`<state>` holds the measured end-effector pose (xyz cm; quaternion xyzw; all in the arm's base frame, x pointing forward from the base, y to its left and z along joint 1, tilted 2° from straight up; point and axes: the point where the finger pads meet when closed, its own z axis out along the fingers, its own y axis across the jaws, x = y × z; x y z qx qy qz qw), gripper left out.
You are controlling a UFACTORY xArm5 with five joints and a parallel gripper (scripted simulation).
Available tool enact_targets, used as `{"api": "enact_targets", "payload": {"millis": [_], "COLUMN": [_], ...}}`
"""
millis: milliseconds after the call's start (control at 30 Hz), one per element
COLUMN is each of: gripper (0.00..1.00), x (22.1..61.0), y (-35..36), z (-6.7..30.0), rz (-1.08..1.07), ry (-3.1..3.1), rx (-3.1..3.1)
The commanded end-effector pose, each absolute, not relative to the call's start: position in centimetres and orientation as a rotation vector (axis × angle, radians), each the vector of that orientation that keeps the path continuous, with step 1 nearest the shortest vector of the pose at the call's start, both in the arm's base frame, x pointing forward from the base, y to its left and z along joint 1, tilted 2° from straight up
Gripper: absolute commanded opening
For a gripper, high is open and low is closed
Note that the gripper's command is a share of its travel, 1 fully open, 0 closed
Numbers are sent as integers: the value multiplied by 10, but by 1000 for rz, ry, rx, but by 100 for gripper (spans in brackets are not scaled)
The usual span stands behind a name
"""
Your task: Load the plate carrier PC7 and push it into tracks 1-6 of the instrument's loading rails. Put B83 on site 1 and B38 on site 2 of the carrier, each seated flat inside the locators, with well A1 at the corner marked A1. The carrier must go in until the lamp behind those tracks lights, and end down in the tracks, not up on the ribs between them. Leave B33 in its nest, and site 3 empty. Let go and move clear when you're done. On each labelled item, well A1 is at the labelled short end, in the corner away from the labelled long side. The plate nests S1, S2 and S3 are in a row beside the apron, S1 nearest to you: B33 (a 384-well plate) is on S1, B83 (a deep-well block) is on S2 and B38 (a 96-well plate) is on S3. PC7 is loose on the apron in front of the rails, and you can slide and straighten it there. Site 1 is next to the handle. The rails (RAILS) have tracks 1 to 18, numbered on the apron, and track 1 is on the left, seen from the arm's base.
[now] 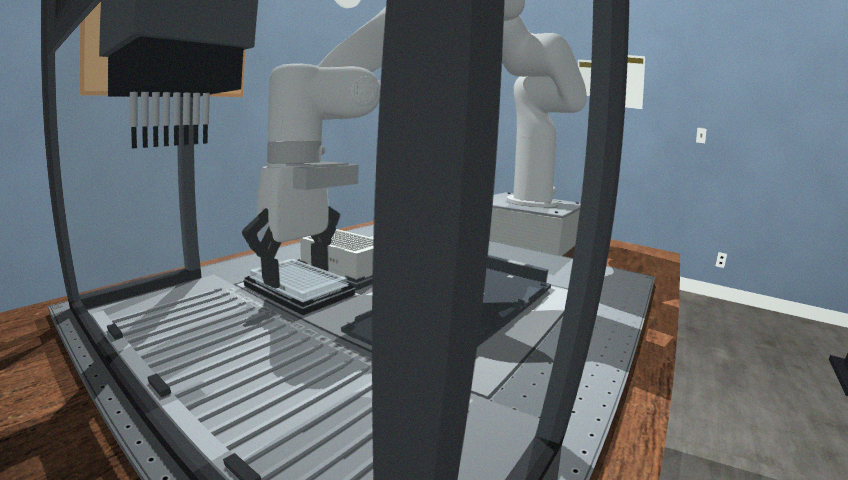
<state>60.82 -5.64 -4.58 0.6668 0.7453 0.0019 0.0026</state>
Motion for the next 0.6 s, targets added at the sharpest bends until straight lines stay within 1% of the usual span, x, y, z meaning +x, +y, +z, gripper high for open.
{"api": "enact_targets", "payload": {"millis": [0,67,100,567], "gripper": [100,100,0,0], "x": [610,610,610,610], "y": [-57,-57,-57,-57], "z": [-44,-44,-43,-43], "rz": [-23,-23,-23,-23], "ry": [2323,2323,2323,2323], "rx": [2078,2078,2078,2078]}}
